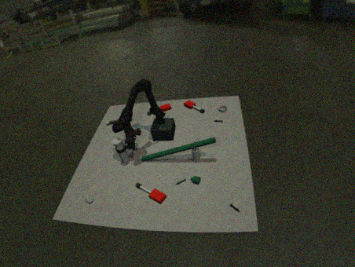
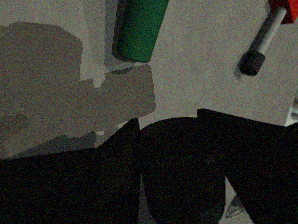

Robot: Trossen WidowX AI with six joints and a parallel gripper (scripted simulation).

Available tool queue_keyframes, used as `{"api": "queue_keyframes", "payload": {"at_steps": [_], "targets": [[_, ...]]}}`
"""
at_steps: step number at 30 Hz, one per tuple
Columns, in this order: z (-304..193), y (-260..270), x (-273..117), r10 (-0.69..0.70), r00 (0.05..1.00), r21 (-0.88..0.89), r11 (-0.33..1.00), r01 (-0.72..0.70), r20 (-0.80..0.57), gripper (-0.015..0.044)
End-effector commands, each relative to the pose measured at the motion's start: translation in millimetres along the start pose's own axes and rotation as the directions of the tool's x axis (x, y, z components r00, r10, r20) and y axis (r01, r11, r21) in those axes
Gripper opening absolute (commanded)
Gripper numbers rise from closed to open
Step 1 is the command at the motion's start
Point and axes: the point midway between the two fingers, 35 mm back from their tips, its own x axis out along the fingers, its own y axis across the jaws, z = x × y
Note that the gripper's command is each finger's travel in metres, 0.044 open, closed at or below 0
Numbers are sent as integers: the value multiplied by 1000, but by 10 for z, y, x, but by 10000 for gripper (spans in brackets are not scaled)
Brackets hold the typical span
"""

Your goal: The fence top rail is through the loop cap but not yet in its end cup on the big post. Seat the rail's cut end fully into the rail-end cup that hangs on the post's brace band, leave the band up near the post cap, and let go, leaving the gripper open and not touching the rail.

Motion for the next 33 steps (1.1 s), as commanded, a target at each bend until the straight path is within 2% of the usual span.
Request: {"api": "queue_keyframes", "payload": {"at_steps": [1,33], "targets": [[-4,-20,11,2,1000,17,1000,-2,-15,0],[-38,-233,129,16,989,242,970,19,-144,0]]}}
